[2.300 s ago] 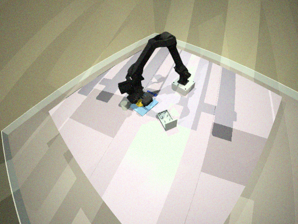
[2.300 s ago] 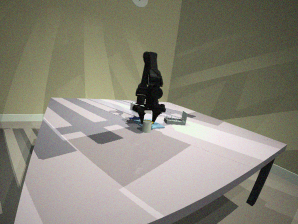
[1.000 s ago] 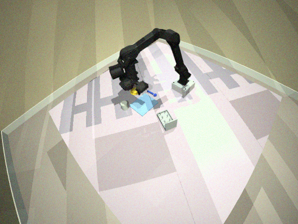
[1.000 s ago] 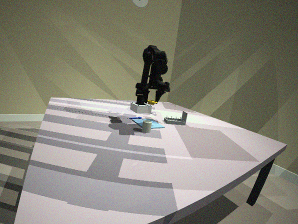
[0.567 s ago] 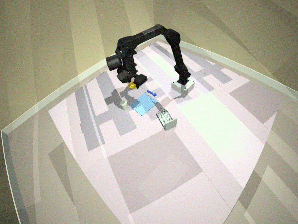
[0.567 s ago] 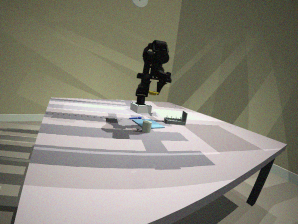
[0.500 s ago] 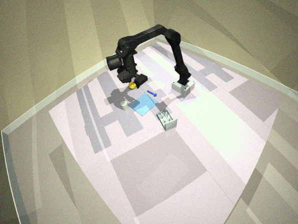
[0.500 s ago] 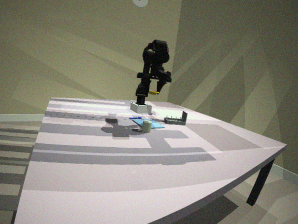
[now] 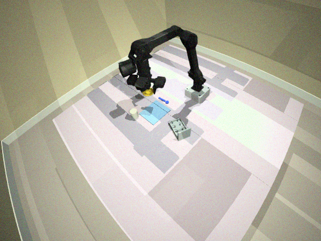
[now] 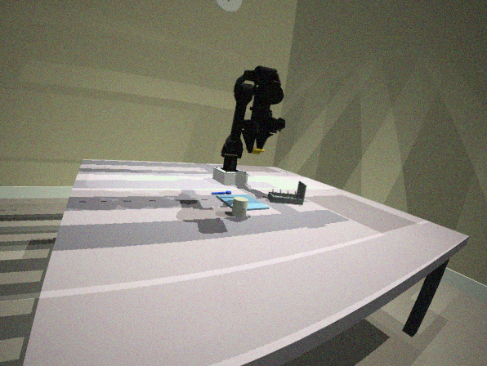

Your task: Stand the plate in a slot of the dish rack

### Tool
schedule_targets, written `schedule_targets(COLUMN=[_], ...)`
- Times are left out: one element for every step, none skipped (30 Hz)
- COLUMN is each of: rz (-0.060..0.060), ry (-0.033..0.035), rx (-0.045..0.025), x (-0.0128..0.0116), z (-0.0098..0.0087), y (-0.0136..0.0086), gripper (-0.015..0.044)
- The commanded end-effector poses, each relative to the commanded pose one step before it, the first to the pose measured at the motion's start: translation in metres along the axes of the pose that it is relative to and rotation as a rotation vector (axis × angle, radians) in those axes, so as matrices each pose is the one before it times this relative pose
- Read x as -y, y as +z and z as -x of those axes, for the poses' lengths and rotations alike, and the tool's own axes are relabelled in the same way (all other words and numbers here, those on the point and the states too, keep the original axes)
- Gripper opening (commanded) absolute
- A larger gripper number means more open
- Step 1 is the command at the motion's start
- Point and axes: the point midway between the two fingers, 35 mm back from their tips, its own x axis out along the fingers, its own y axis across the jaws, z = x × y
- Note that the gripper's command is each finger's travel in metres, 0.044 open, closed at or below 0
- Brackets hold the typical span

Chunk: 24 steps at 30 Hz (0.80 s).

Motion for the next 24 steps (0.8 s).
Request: schedule_targets(rz=[0.1275,0.0348,0.0348,0.0348,0.0348,0.0348,0.0348,0.0348,0.0348,0.0348,0.0348,0.0348,0.0348,0.0348,0.0348,0.0348,0.0348,0.0348,0.0348,0.0348,0.0348,0.0348,0.0348,0.0348], ry=[-0.00428,0.00014,0.00013,0.00013,0.00013,0.00013,0.00012,0.00012,0.00012,0.00011,0.00011,0.00011,0.0001,0.0001,0.0001,0.00009,0.00009,0.00009,0.00008,0.00008,0.00008,0.00007,0.00007,0.00006], rx=[0.0043,0.00008,0.00008,0.00008,0.00009,0.00009,0.00009,0.0001,0.0001,0.0001,0.00011,0.00011,0.00011,0.00011,0.00012,0.00012,0.00012,0.00012,0.00013,0.00013,0.00013,0.00013,0.00013,0.00014], x=[-0.00695,-0.00178,-0.00176,-0.00175,-0.00173,-0.00171,-0.00168,-0.00166,-0.00163,-0.00161,-0.00158,-0.00155,-0.00152,-0.00149,-0.00146,-0.00143,-0.00139,-0.00136,-0.00132,-0.00128,-0.00125,-0.00121,-0.00117,-0.00113], z=[0.00182,0.00009,0.00009,0.00009,0.00008,0.00008,0.00007,0.00007,0.00006,0.00006,0.00005,0.00005,0.00004,0.00004,0.00003,0.00003,0.00002,0.00002,0.00001,0.00001,0.0,0.0,-0.00001,-0.00001], y=[0.00112,0.00047,0.00052,0.00057,0.00062,0.00067,0.00071,0.00076,0.0008,0.00085,0.00089,0.00093,0.00097,0.00102,0.00106,0.00109,0.00113,0.00117,0.0012,0.00124,0.00127,0.0013,0.00133,0.00136], gripper=[0.0,0.0,0.0,0.0,0.0,0.0,0.0,0.0,0.0,0.0,0.0,0.0,0.0,0.0,0.0,0.0,0.0,0.0,0.0,0.0,0.0,0.0,0.0,0.0])
